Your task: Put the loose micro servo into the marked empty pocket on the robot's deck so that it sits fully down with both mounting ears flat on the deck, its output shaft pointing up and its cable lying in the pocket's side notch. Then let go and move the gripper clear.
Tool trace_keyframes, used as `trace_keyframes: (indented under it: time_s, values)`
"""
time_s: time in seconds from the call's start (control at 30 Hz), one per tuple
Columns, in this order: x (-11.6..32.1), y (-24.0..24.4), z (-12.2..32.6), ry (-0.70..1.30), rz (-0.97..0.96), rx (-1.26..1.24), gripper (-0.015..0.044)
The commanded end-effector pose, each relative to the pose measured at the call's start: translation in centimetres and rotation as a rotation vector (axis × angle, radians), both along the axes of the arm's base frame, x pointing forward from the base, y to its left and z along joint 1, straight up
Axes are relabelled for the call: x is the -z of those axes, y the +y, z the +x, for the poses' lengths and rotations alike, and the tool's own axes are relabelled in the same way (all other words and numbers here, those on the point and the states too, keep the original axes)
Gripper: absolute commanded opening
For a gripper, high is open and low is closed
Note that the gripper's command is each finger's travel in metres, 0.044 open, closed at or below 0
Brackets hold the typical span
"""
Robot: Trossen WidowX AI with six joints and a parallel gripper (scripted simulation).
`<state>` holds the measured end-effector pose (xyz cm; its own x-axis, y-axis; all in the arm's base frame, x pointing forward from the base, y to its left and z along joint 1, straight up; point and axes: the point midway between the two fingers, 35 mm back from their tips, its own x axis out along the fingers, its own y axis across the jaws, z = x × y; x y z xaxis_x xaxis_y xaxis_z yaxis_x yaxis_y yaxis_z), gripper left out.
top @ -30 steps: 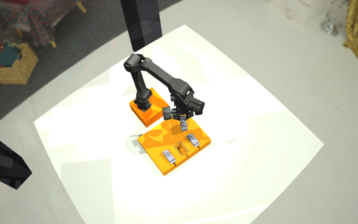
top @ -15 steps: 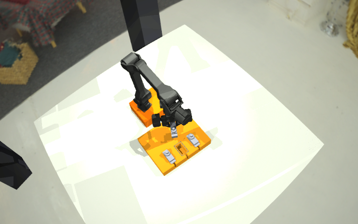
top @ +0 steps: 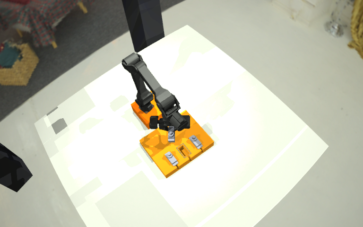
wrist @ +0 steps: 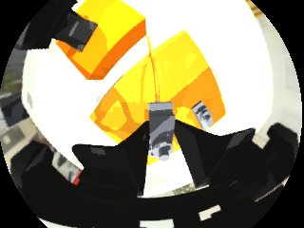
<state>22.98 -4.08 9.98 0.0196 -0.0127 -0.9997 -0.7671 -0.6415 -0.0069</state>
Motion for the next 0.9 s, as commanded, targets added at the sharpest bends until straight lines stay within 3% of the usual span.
trace_keyframes:
  time_s: [0.0,0.87]
  values:
    - [-0.2,0.02,-0.03,-0.009,0.004,0.124,0.0]
    - [-0.2,0.01,-0.02,-0.02,0.025,1.025,0.0]
